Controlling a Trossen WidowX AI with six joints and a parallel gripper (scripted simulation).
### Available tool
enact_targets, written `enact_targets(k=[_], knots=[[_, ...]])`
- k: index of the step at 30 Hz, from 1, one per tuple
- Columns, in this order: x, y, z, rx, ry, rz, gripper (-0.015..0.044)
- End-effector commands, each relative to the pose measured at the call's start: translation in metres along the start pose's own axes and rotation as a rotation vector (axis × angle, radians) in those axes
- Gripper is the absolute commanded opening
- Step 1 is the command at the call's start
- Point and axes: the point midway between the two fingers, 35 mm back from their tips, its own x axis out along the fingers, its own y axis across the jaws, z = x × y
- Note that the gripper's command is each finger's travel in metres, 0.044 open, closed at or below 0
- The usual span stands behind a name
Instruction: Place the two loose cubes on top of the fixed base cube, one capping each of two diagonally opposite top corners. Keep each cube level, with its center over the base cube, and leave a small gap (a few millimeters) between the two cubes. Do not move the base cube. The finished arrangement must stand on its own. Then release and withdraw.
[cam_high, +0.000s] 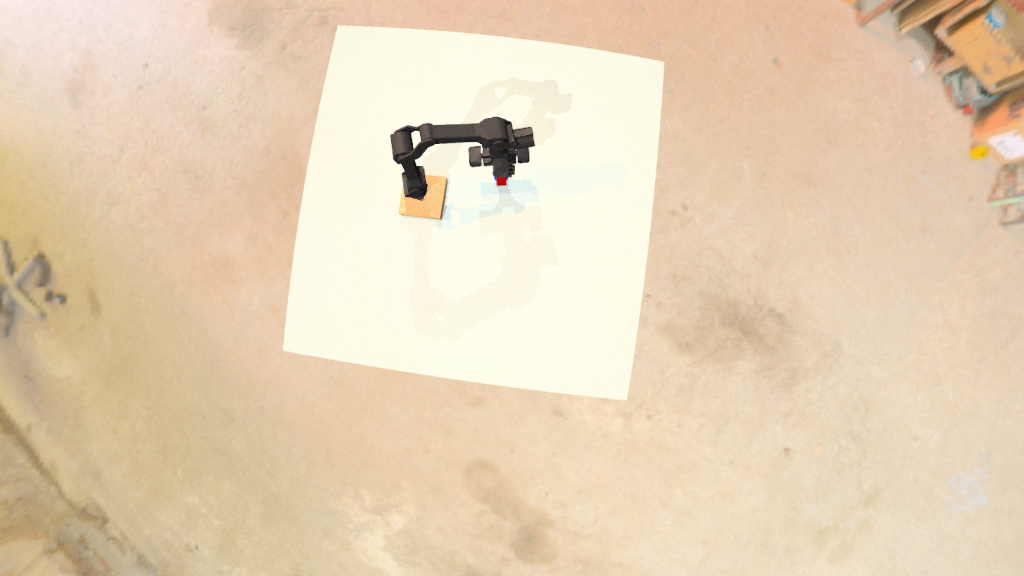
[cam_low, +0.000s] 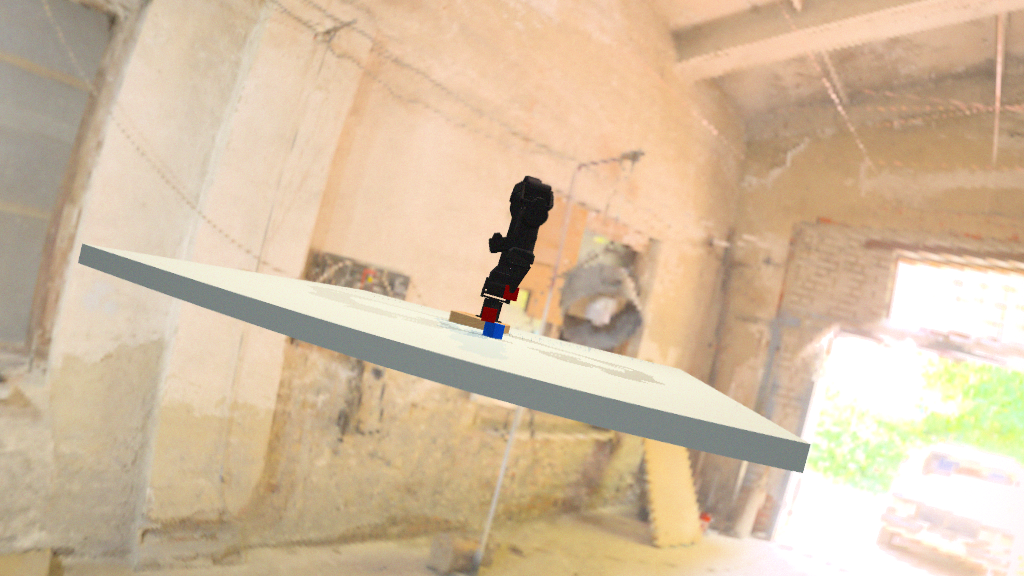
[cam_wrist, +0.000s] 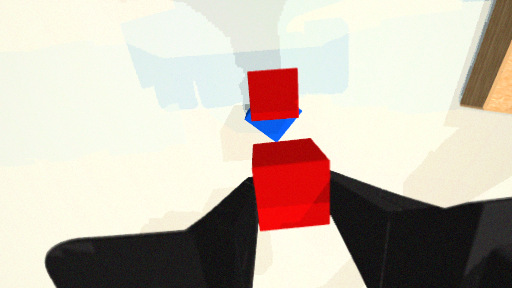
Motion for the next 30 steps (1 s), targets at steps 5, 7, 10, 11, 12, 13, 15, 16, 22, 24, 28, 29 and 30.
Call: enact_targets(k=[5,7,10,11,12,13,15,16,22,24,28,29,30], knots=[[0.017,-0.002,-0.001,0.021,0.011,-0.001,0.0105],[0.023,-0.002,-0.001,0.026,0.014,-0.002,0.0105],[0.03,-0.003,0.0,0.031,0.017,-0.002,0.0105],[0.031,-0.003,0.0,0.032,0.017,-0.002,0.0105],[0.031,-0.003,0.0,0.032,0.017,-0.002,0.0105],[0.031,-0.003,0.0,0.032,0.017,-0.002,0.0105],[0.031,-0.003,0.0,0.032,0.017,-0.002,0.0105],[0.031,-0.003,0.0,0.032,0.017,-0.002,0.0105],[0.032,-0.003,-0.001,0.031,0.017,-0.002,0.0105],[0.036,-0.002,-0.001,0.028,0.015,-0.002,0.0105],[0.045,-0.002,-0.001,0.021,0.01,-0.001,0.0105],[0.048,-0.001,-0.001,0.019,0.009,-0.001,0.0105],[0.05,-0.001,-0.001,0.018,0.008,-0.001,0.0105]])
